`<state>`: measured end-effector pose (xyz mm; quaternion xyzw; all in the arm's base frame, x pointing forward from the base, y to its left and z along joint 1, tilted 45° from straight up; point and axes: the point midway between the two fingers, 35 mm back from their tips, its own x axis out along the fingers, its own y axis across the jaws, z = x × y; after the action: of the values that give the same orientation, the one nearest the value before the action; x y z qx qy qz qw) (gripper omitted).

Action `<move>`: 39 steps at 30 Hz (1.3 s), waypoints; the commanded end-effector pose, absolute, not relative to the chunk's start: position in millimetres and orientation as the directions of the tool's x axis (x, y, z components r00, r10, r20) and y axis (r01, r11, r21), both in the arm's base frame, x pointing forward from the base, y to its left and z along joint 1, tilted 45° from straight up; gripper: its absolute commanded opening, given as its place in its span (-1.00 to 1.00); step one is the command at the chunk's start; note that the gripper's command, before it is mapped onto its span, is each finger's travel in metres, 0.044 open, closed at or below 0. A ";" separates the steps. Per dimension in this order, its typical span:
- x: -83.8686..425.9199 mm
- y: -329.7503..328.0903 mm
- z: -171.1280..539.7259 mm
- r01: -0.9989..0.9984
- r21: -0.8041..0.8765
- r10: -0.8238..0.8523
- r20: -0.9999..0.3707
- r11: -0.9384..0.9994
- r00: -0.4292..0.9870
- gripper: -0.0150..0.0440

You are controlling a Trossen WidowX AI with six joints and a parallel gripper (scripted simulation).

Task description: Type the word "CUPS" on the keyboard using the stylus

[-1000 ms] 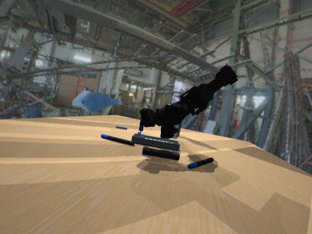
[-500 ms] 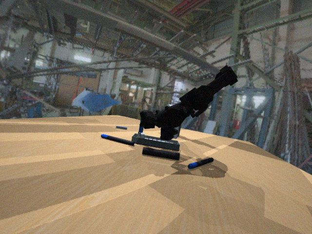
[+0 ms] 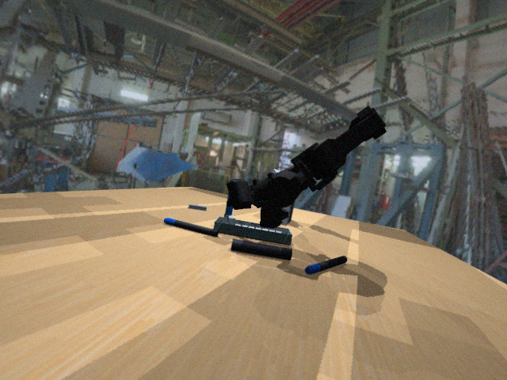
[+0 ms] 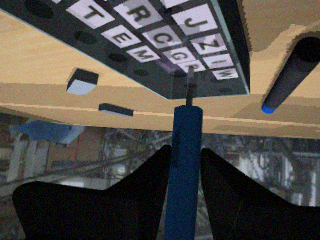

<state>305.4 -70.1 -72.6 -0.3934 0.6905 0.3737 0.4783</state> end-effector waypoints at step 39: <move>284.0 4.5 46.3 -0.901 0.139 -0.177 -0.958 0.411 -0.228 -0.49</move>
<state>288.2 -12.0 25.9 -0.3908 0.6912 0.3783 0.4759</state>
